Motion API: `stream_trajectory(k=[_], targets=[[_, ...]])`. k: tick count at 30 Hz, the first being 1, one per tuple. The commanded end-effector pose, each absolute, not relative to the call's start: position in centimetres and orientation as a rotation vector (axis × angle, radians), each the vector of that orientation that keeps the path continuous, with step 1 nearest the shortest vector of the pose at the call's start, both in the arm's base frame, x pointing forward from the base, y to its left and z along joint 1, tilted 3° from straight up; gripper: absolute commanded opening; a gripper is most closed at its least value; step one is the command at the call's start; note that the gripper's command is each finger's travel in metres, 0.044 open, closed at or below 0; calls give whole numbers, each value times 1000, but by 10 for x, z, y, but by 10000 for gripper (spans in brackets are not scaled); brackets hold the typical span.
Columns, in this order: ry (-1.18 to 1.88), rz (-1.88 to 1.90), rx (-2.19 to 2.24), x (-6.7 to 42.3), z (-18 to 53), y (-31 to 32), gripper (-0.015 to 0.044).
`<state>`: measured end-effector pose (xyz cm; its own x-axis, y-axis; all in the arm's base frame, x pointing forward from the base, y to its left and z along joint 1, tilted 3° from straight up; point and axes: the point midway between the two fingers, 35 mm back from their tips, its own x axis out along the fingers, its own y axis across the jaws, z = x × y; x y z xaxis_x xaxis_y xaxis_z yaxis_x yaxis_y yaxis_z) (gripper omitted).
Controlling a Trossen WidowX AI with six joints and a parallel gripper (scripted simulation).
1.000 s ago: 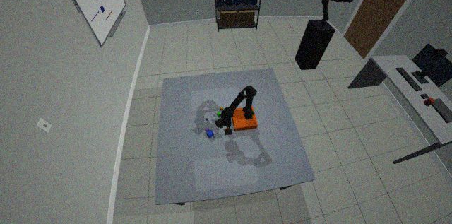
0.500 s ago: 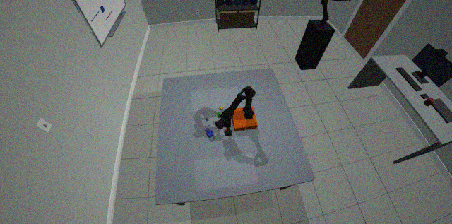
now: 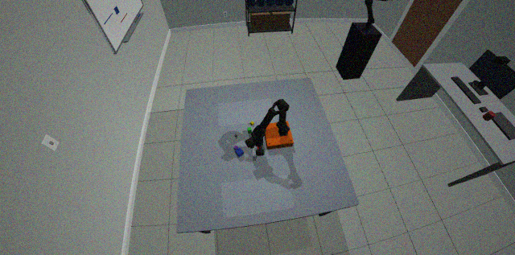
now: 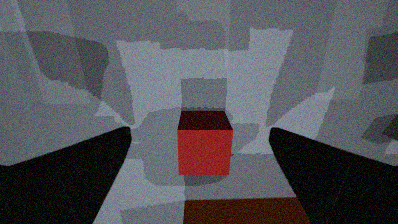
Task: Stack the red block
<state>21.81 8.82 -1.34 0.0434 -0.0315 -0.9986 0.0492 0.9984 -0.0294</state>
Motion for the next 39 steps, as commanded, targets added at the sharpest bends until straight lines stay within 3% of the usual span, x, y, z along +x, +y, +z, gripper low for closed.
stream_trajectory(k=[1,14,27,39], targets=[[1529,-63,8,216,-16,87,440],[1530,-63,13,216,-16,87,440],[1530,-63,13,216,-16,87,99],[1529,-63,11,217,-8,87,0]])
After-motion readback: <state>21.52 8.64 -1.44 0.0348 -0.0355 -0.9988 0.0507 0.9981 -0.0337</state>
